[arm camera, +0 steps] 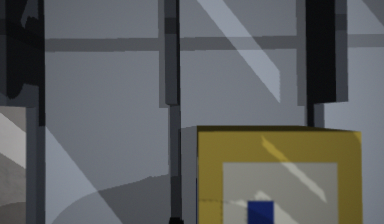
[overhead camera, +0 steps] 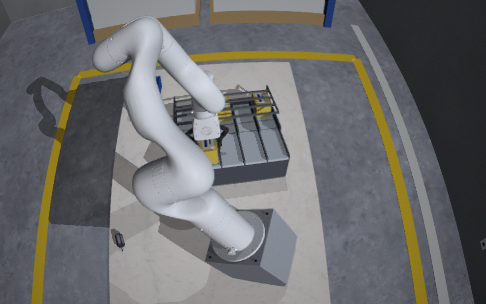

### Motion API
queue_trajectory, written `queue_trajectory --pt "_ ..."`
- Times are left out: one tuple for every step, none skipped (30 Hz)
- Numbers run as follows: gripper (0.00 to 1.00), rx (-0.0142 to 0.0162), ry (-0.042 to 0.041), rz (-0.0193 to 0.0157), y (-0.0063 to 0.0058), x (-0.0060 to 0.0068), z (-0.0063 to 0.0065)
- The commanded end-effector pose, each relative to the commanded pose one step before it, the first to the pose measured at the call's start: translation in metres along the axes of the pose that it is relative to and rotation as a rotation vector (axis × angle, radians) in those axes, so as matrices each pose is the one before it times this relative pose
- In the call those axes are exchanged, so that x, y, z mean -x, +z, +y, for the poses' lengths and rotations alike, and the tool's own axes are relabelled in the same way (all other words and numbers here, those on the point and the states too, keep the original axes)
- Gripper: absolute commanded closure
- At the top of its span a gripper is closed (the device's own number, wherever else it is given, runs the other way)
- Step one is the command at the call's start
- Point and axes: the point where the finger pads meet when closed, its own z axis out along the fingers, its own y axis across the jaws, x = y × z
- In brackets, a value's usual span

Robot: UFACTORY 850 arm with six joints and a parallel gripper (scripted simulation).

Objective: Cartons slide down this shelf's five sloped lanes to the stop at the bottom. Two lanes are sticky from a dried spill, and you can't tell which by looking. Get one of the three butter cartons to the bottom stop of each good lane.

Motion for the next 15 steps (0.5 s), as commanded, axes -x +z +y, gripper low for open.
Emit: queue_trajectory --pt "0.08 0.00019 -0.00018 0.00116 -0.00048 -0.00048 0.00007" --pt "0.08 0.0 0.0 0.0 0.0 0.0 0.0" --pt "0.08 0.0 0.0 0.0 0.0 0.0 0.0" --pt "0.08 0.0 0.0 0.0 0.0 0.0 0.0" --pt "0.08 0.0 0.0 0.0 0.0 0.0 0.0" --pt "0.0 0.0 0.0 0.0 0.0 0.0 0.0" --pt "0.0 0.0 0.0 0.0 0.0 0.0 0.0" --pt "0.0 0.0 0.0 0.0 0.0 0.0 0.0" --pt "0.0 0.0 0.0 0.0 0.0 0.0 0.0" --pt "0.0 0.0 0.0 0.0 0.0 0.0 0.0" --pt "0.0 0.0 0.0 0.0 0.0 0.0 0.0" --pt "0.0 0.0 0.0 0.0 0.0 0.0 0.0" --pt "0.0 0.0 0.0 0.0 0.0 0.0 0.0" --pt "0.0 0.0 0.0 0.0 0.0 0.0 0.0" --pt "0.0 0.0 0.0 0.0 0.0 0.0 0.0"
